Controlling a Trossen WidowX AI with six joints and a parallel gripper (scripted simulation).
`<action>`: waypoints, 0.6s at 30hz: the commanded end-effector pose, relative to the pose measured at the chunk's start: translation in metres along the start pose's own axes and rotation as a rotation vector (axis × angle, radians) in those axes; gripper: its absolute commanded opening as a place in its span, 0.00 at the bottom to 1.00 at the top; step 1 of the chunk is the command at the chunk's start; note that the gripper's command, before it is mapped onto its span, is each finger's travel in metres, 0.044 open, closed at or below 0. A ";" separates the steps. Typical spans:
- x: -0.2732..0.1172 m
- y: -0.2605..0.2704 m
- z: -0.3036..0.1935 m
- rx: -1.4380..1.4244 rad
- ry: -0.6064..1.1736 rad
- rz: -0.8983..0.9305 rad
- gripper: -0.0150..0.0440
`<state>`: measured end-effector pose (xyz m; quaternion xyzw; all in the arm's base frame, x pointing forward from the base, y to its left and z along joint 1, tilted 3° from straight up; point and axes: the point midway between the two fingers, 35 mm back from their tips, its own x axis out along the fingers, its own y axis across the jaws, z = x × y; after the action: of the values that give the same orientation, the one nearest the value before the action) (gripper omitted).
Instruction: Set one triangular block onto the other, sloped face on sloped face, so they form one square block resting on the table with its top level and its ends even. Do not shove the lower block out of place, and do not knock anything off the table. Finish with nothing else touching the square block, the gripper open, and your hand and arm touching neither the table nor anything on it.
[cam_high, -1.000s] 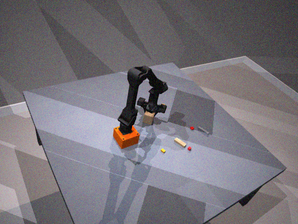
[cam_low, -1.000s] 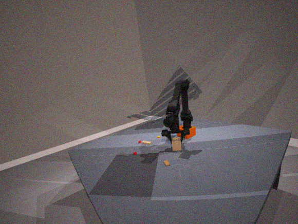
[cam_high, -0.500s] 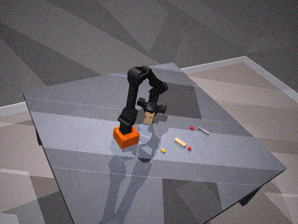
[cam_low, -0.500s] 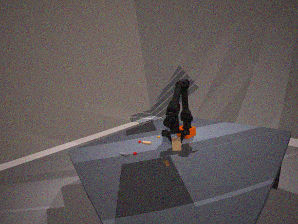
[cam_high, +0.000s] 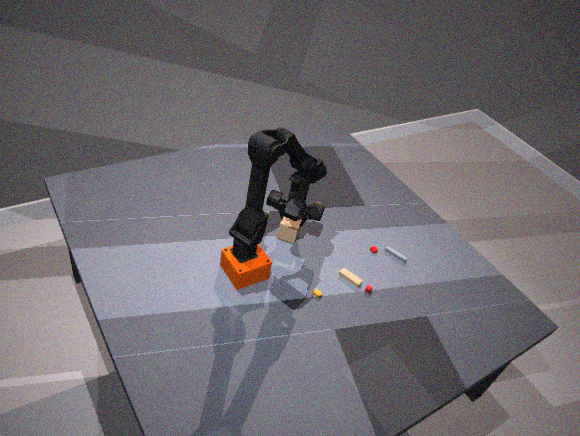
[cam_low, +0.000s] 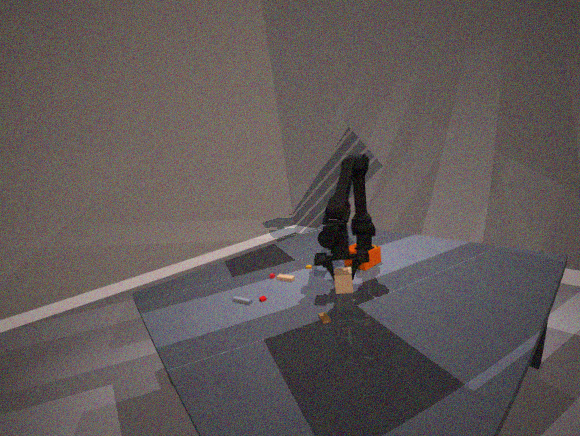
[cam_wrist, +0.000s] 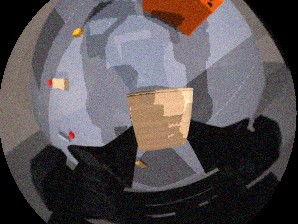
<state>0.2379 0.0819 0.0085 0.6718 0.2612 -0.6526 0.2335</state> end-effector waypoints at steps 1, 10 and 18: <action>0.000 0.000 0.000 0.000 0.000 0.000 0.48; 0.000 0.000 0.000 0.000 0.000 0.000 0.88; 0.000 0.000 0.000 0.000 0.000 0.000 1.00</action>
<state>0.2379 0.0819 0.0085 0.6718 0.2613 -0.6526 0.2335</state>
